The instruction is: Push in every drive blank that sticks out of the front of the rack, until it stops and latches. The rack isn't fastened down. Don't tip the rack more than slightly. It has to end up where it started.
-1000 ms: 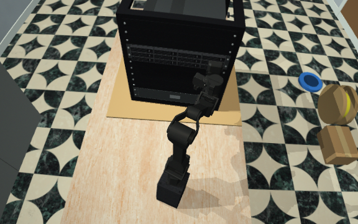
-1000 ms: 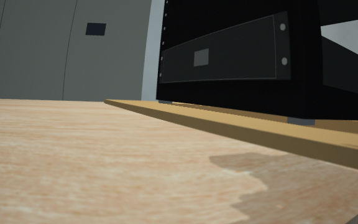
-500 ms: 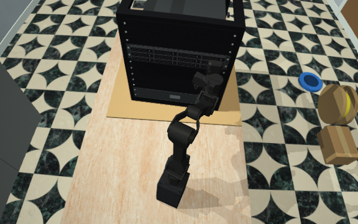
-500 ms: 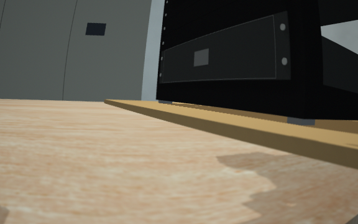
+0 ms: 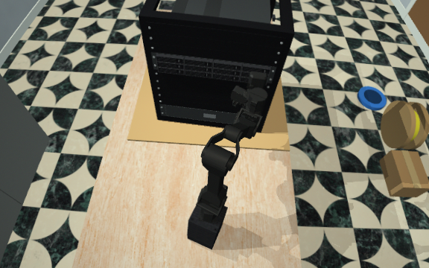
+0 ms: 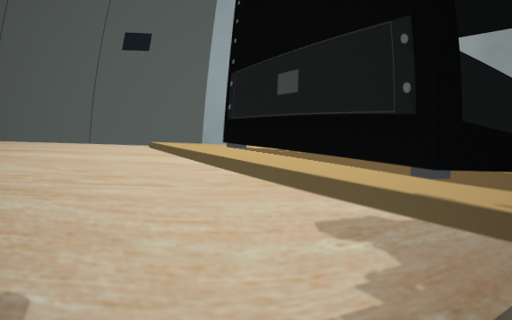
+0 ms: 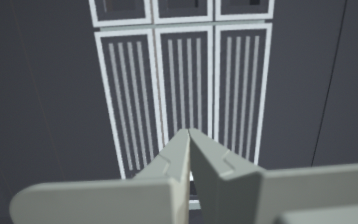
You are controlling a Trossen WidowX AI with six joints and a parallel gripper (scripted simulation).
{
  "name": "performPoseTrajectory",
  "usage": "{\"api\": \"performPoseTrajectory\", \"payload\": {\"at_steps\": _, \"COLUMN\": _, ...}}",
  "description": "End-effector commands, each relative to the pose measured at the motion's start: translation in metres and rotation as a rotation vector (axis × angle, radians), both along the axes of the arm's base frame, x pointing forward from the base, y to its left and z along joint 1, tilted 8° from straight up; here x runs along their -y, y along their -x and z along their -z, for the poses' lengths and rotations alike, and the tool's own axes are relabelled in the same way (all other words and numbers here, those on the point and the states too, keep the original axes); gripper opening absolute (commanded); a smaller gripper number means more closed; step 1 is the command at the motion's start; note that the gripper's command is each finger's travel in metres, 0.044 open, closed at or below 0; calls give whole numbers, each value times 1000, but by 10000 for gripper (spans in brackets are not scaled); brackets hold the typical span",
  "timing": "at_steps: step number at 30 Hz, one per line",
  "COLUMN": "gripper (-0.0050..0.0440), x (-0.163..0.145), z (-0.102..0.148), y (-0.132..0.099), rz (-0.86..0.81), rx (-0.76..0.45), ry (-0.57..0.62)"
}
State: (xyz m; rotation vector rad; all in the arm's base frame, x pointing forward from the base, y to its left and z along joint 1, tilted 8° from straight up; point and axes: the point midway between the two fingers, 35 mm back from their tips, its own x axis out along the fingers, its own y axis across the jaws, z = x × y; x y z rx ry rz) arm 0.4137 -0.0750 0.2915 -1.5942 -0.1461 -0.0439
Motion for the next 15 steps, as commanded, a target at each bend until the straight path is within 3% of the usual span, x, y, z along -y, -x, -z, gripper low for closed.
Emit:
{"api": "performPoseTrajectory", "payload": {"at_steps": 1, "gripper": -50, "x": 0, "z": -8, "y": -2, "rz": 4, "rx": 19, "ry": 10}}
{"api": "performPoseTrajectory", "payload": {"at_steps": 15, "gripper": -50, "x": 0, "z": -10, "y": -5, "rz": 4, "rx": 19, "ry": 10}}
